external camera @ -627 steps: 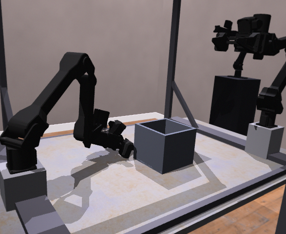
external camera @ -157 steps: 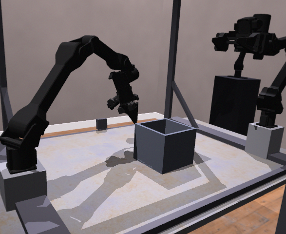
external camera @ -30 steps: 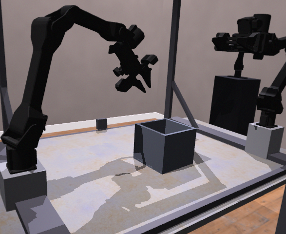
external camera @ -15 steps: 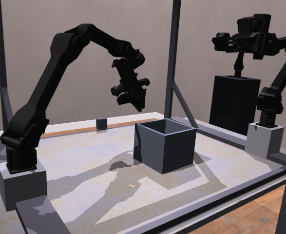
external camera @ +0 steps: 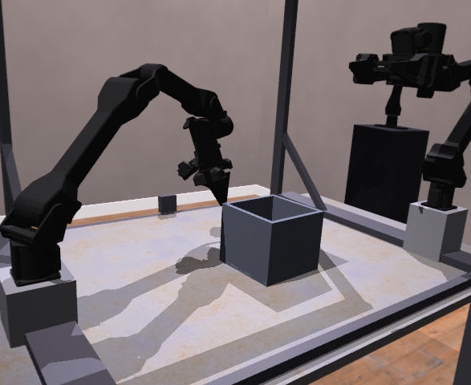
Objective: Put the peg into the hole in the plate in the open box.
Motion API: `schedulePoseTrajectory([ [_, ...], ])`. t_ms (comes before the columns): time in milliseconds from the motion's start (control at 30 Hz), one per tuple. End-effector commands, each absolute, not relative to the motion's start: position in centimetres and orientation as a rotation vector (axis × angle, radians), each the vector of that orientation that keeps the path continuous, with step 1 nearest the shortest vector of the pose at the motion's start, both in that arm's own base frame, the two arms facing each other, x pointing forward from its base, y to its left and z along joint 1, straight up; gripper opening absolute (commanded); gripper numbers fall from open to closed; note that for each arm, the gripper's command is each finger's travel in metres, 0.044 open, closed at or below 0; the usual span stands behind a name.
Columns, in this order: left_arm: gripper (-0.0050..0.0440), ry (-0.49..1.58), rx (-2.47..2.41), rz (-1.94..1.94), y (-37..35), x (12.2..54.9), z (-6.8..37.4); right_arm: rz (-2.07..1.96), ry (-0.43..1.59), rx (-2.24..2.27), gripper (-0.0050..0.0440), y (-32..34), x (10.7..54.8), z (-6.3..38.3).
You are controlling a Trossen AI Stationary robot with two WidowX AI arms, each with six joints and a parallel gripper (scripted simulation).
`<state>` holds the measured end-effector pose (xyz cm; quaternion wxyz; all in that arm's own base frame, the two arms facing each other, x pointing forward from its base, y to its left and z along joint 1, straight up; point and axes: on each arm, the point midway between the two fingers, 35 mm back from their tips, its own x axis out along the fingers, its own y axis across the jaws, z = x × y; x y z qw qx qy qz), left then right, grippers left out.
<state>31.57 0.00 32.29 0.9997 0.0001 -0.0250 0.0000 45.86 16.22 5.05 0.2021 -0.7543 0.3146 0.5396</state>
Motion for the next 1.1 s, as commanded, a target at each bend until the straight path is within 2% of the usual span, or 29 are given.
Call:
schedulePoseTrajectory([
  [0,0.044,-0.055,0.002,-0.006,-0.1,31.4,32.4,1.411,0.834,-2.094,0.0125,16.3,47.0,8.2],
  [467,0.044,-0.055,0.002,-0.006,-0.1,31.4,32.4,1.45,0.82,-2.117,0.0125,16.6,45.9,7.6],
  [533,0.044,-0.055,0.002,-0.006,-0.1,31.4,32.4,1.409,0.791,-2.124,0.0125,16.9,46.8,8.4],
  [700,0.044,-0.055,0.002,-0.006,-0.1,31.4,32.4,1.439,0.826,-2.112,0.0125,16.5,46.4,7.4],
  [733,0.044,-0.055,0.002,-0.006,-0.1,31.4,32.4,1.472,0.852,-2.101,0.0125,16.1,46.4,5.3],
  [1067,0.044,-0.055,0.002,-0.006,-0.1,31.4,32.4,1.474,0.855,-2.101,0.0125,15.8,46.7,4.1],
])
